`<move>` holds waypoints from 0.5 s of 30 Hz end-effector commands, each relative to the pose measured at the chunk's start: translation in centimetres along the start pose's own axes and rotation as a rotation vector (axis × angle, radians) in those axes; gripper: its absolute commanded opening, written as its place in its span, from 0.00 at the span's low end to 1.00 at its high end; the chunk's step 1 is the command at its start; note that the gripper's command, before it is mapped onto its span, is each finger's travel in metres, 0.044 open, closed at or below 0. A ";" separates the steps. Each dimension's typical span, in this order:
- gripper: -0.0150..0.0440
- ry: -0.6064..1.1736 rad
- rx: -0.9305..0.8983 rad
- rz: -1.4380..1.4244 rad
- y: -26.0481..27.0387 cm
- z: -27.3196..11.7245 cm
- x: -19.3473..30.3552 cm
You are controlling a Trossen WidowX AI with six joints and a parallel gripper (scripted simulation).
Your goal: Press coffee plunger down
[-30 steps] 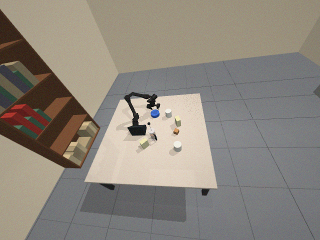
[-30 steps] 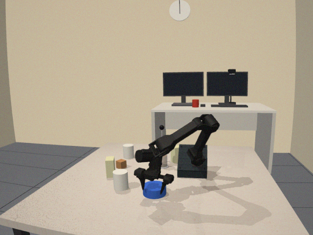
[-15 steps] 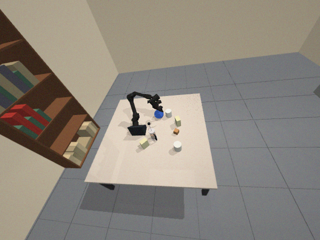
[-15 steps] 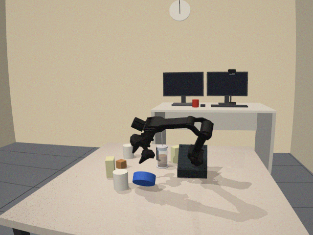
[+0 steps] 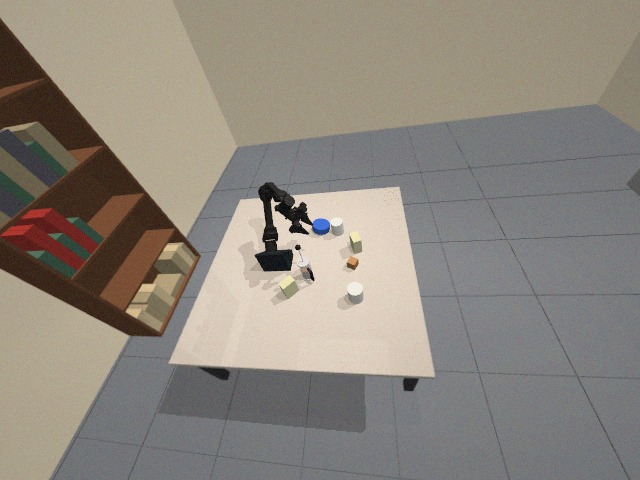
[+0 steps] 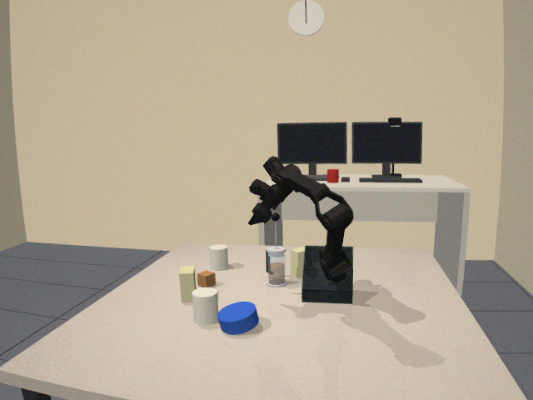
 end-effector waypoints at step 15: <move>1.00 -0.203 0.131 0.448 -9.3 -5.3 5.8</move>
Point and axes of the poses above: the point midway between the two fingers, 35 mm back from their tips, its own z axis out along the fingers, its own y axis across the jaws, x = y × z, the point moved 6 cm from there along -z, back along the fingers, and after that the axes turned 7 degrees about z, right-handed, at the moved point
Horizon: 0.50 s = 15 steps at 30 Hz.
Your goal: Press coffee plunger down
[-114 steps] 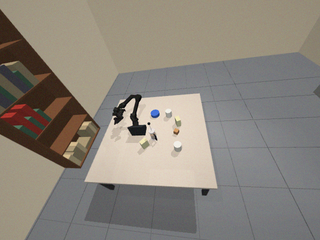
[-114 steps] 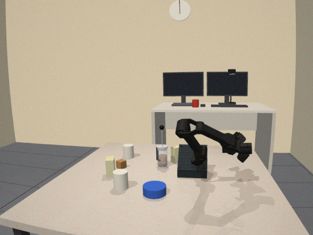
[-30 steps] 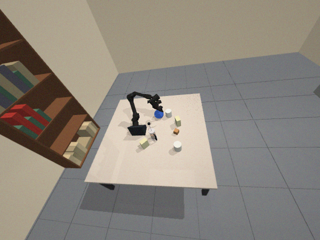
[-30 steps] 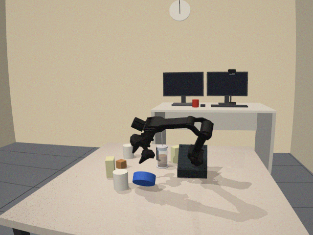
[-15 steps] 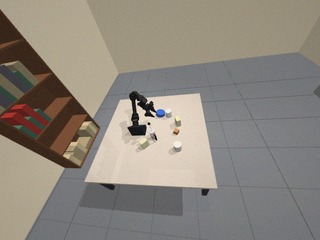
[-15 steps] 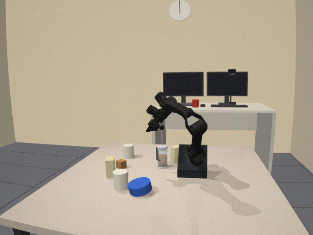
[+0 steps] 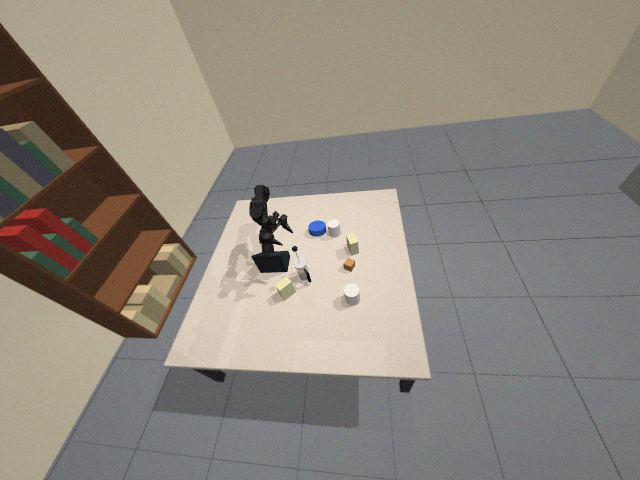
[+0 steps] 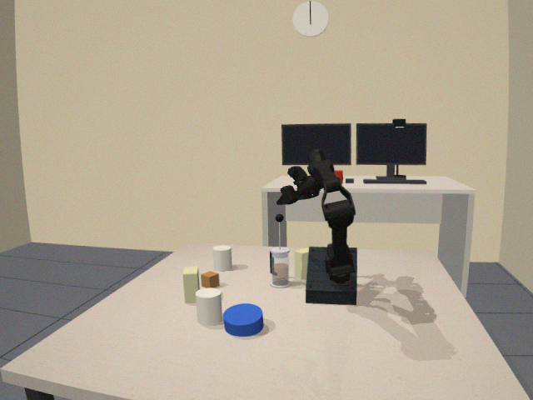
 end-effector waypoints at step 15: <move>1.00 0.002 0.015 0.027 -0.4 3.2 3.8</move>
Point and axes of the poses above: the point midway between the two fingers, 35 mm back from their tips, its own z axis out along the fingers, its own y axis across the jaws, x = y × z, the point moved 6 cm from there along -z, back along the fingers, and after that the axes turned 7 degrees about z, right-handed, at the moved point
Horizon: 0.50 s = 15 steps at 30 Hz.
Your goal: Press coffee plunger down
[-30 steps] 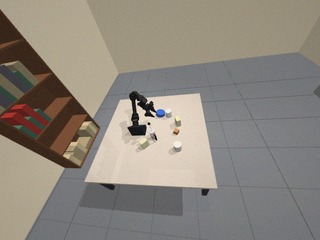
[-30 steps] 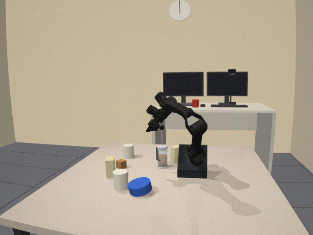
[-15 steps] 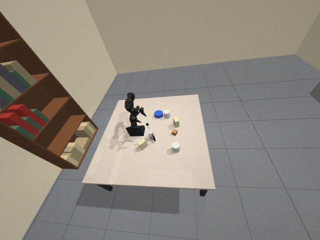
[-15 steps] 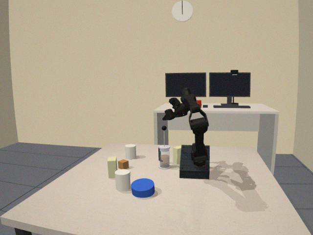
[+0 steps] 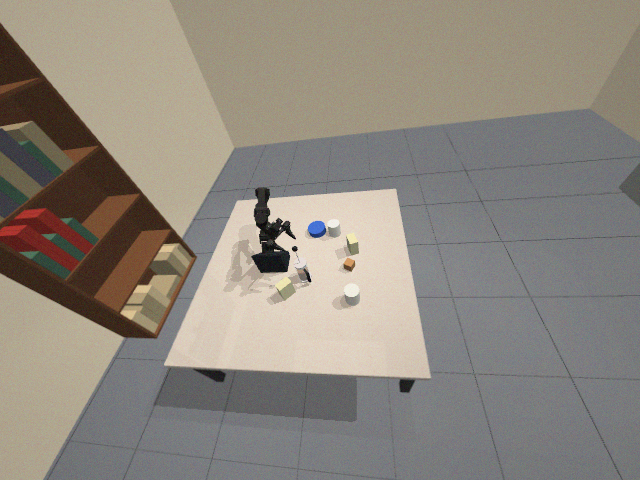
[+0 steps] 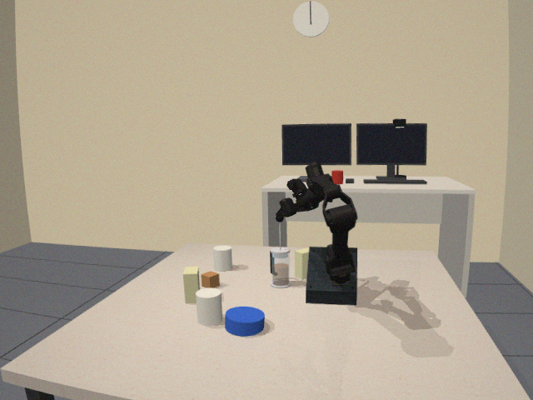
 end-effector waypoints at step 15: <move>1.00 0.003 0.003 0.009 -0.1 3.0 0.2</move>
Point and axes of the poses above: the point midway between the two fingers, 35 mm back from their tips, its own z axis out along the fingers, its own y axis across the jaws, x = y × z, the point moved 6 cm from there along -z, back along the fingers, and after that the axes turned 7 degrees about z, right-handed, at the moved point
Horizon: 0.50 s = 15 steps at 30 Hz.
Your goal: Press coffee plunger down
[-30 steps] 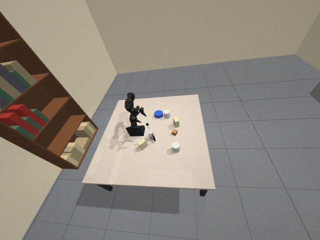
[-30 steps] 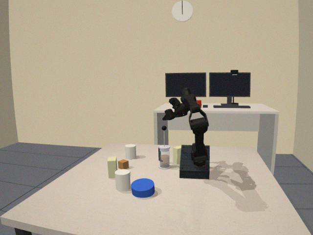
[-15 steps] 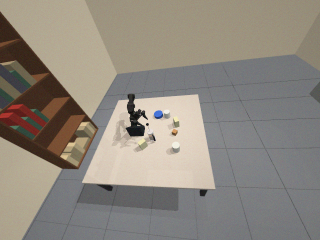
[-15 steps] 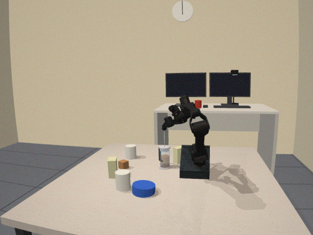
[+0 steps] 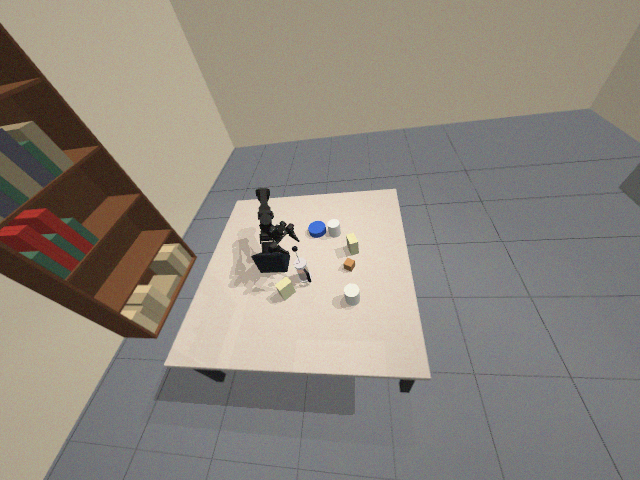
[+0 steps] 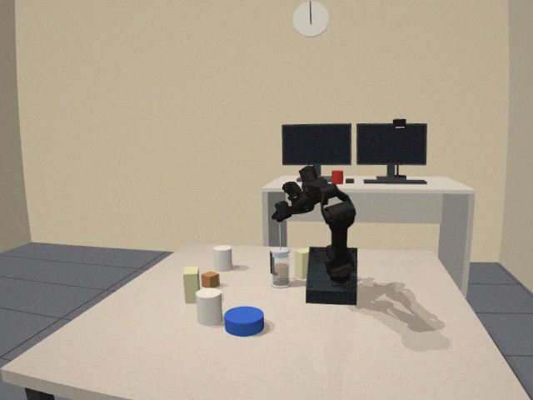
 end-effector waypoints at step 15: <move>0.51 0.005 0.002 0.012 -0.1 1.0 0.2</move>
Point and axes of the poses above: the point midway between the two fingers, 35 mm back from their tips, its own z axis out along the fingers, its own y axis across the jaws, x = y × z, the point moved 6 cm from there along -z, back along the fingers, and after that the axes turned 7 degrees about z, right-handed, at the moved point
